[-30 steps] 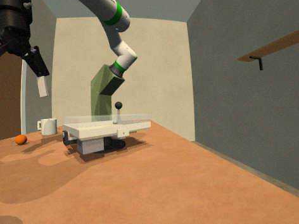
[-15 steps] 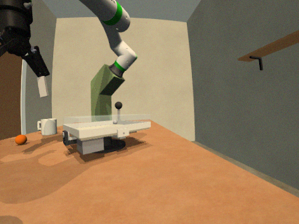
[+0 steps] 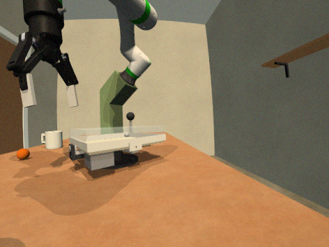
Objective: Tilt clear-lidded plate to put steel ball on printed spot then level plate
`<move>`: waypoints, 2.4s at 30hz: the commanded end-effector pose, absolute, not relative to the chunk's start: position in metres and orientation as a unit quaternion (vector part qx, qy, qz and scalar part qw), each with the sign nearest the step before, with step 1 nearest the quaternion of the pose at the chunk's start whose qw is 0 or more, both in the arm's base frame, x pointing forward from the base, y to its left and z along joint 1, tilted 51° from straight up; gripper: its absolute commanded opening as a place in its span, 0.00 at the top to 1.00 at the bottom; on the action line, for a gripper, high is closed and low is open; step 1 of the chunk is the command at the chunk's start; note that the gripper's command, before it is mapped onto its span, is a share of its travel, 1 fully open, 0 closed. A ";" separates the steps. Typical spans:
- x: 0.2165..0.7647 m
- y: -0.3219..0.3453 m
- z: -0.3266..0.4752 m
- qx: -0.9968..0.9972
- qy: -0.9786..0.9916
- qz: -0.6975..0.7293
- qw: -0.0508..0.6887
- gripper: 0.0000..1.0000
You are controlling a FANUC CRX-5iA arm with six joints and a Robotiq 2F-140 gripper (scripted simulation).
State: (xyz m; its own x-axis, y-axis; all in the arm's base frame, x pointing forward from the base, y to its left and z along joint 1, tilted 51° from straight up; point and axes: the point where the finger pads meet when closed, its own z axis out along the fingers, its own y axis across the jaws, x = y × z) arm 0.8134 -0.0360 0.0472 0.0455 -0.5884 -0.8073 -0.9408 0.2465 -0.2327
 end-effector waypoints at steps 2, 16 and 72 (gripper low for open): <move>0.790 -0.006 0.067 -0.573 0.666 0.187 0.438 0.00; 0.705 0.058 0.087 -0.570 0.676 0.168 0.435 0.00; 0.506 0.127 0.057 -0.576 0.695 0.129 0.411 0.58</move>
